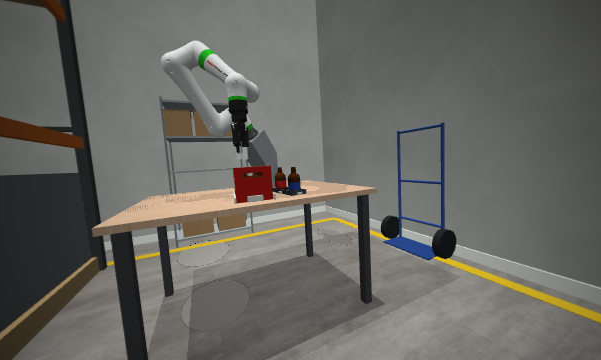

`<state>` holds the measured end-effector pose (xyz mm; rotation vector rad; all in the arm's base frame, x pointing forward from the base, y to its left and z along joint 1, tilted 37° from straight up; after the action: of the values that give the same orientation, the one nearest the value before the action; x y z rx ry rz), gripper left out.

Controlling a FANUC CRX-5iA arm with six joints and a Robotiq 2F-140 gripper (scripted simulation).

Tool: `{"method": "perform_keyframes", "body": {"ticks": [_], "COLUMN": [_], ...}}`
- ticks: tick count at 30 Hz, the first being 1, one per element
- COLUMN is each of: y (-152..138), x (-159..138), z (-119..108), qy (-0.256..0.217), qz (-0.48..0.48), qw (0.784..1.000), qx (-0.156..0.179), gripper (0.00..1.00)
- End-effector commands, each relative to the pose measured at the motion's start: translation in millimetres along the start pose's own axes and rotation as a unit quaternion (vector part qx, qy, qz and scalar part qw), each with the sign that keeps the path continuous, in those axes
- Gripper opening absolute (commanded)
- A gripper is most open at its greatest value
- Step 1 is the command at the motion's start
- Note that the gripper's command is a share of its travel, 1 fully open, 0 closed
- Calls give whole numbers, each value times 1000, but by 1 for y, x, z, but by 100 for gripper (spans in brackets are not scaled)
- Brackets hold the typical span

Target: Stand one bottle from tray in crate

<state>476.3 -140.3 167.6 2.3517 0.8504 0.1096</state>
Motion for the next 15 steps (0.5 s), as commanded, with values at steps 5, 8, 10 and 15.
{"method": "perform_keyframes", "body": {"ticks": [5,8,10,15], "y": [0,0,0,0], "x": [0,0,0,0], "z": [-7,-9,-9,-10], "qy": [0,0,0,0], "qz": [0,0,0,0], "qw": [1000,1000,1000,1000], "qx": [0,0,0,0], "gripper": [38,38,38,0]}}
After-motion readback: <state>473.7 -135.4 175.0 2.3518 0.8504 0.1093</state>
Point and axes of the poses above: the point where the finger pads meet when closed, its own z axis out along the fingers, its own y axis across the jaws, x = y × z, the point moved 8 cm from there along -z, back along the fingers, and after that the axes turned 10 degrees about z, right-handed, at the moved point
